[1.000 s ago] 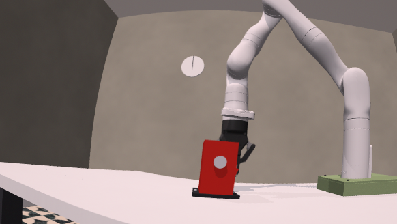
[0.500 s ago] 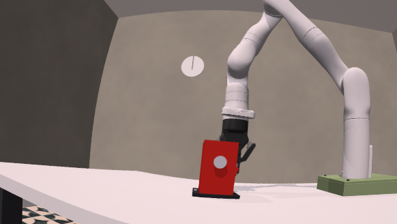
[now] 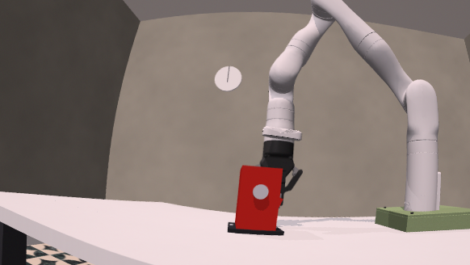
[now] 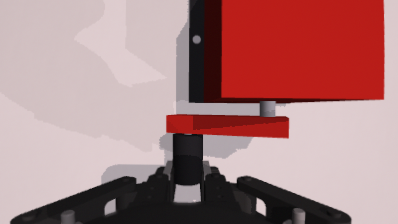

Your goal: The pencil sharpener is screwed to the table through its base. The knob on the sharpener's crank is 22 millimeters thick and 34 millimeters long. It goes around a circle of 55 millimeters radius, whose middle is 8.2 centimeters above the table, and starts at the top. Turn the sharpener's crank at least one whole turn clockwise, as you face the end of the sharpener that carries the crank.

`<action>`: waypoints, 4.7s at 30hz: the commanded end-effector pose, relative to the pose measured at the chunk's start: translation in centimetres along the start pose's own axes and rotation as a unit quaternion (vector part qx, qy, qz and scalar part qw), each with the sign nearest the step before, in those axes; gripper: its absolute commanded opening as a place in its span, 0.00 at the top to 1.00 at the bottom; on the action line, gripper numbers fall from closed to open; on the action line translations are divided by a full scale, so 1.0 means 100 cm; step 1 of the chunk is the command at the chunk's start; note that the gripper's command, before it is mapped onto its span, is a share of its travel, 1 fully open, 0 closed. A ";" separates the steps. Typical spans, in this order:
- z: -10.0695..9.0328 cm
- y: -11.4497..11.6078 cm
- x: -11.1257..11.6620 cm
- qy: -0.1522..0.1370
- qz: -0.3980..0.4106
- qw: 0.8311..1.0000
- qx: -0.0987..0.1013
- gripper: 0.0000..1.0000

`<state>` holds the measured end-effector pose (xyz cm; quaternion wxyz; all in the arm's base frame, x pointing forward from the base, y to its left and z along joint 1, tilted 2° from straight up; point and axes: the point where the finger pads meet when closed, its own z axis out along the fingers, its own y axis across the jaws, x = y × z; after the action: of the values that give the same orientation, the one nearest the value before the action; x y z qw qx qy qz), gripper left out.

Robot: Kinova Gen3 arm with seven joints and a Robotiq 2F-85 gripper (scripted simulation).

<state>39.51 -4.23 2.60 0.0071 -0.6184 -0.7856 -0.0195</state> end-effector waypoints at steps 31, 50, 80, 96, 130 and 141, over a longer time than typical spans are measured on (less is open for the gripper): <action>-0.018 -0.003 0.000 0.000 0.000 1.000 0.000 1.00; -0.051 0.008 0.000 0.000 0.000 1.000 0.000 1.00; -0.068 0.028 0.000 0.000 0.000 1.000 0.000 1.00; -0.068 0.028 0.000 0.000 0.000 1.000 0.000 1.00; -0.073 0.052 0.000 0.000 0.000 1.000 0.000 1.00; -0.073 0.053 0.000 0.000 0.000 1.000 0.000 1.00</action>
<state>44.53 -3.29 9.99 0.0075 -0.6184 -0.7856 -0.0188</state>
